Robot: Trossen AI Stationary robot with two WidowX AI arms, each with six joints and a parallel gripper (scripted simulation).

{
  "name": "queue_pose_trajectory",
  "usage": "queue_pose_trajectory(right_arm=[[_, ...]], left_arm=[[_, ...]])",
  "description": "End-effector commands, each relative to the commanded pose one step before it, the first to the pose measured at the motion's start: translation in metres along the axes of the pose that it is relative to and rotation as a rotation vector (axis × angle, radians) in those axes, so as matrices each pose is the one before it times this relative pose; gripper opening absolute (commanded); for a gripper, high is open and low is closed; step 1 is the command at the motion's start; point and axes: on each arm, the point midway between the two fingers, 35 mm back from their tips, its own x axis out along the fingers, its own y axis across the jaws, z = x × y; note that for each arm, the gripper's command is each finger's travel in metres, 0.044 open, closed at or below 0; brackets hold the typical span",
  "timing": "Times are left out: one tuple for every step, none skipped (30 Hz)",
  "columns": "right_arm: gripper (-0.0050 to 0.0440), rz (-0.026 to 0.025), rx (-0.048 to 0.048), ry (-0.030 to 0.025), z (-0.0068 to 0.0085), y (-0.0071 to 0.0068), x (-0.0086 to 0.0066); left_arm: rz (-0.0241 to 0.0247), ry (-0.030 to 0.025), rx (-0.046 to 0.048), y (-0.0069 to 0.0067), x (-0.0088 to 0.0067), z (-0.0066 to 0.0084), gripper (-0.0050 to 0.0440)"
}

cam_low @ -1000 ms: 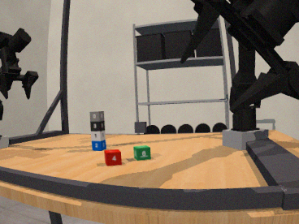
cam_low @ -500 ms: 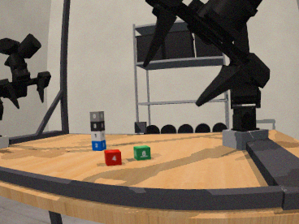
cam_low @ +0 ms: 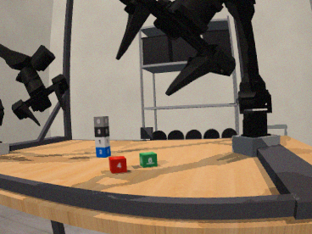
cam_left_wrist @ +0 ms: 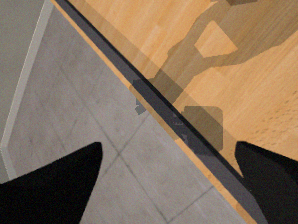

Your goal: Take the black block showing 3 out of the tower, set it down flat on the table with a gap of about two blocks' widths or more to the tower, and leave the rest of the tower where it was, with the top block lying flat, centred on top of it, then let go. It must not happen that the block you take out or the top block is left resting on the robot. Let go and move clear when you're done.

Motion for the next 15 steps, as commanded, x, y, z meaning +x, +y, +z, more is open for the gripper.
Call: queue_pose_trajectory(right_arm=[[0.04, -0.05025, 0.15337, 0.05043, 0.00303, -0.01285, 0.01531], [0.04, -0.00955, 0.03259, 0.00416, 0.00174, -0.00139, 0.00278], [0.04, -0.0094, 0.0325, 0.00372, 0.00183, -0.00118, 0.0027], [0.04, -0.00972, 0.03229, 0.00338, 0.00186, -0.00109, 0.0026], [0.04, 0.0, 0.0, 0.0, 0.0, 0.0, 0.0], [0.04, 0.0, 0.0, 0.0, 0.0, 0.0, 0.0], [0.04, -0.04864, 0.0457, 0.00981, 0.0002, -0.00952, 0.00226], [0.04, 0.0221, 0.06381, 0.00009, 0.0065, 0.00871, 0.00569], [0.04, -0.01649, 0.02682, 0.00187, 0.00132, -0.0024, 0.00161], [0.04, -0.01044, 0.03475, 0.00149, 0.00221, -0.0003, 0.00232], [0.04, -0.00874, 0.03389, 0.00107, 0.0022, 0.00022, 0.00221], [0.04, -0.00929, 0.0321, 0.00064, 0.00205, 0.00009, 0.00197], [0.04, -0.00933, 0.03148, 0.00028, 0.00199, 0.00015, 0.00184], [0.04, -0.00902, 0.03105, -0.00003, 0.00194, 0.00031, 0.00174], [0.04, -0.00943, 0.03074, -0.00042, 0.00189, 0.00027, 0.00163]], left_arm=[[0.06498, 0.0747, -0.04759, 0.01614, -0.00834, 0.01982, 0.04], [0.0094, 0.00691, -0.01444, 0.00187, 0.0, 0.00375, 0.04], [0.00989, 0.00645, -0.0146, 0.00179, -0.00007, 0.00379, 0.04], [0.01024, 0.00591, -0.01462, 0.00169, -0.00013, 0.00379, 0.04], [0.0, 0.0, 0.0, 0.0, 0.0, 0.0, 0.04], [0.0, 0.0, 0.0, 0.0, 0.0, 0.0, 0.04], [0.0107, 0.00543, -0.01483, 0.00162, -0.00019, 0.00384, 0.04], [0.02806, 0.01119, -0.03733, 0.00374, -0.00074, 0.00958, 0.04], [0.00867, 0.00267, -0.0112, 0.00097, -0.00029, 0.00287, 0.04], [0.01314, 0.00341, -0.01678, 0.00137, -0.00049, 0.00427, 0.04], [0.01337, 0.00274, -0.01687, 0.00126, -0.00055, 0.00427, 0.04], [0.01277, 0.00196, -0.01598, 0.00108, -0.00057, 0.00401, 0.04], [0.0127, 0.00135, -0.01581, 0.00098, -0.00061, 0.00394, 0.04], [0.01274, 0.00078, -0.01582, 0.00088, -0.00066, 0.00391, 0.04], [0.01267, 0.00022, -0.01572, 0.00079, -0.0007, 0.00385, 0.04]])
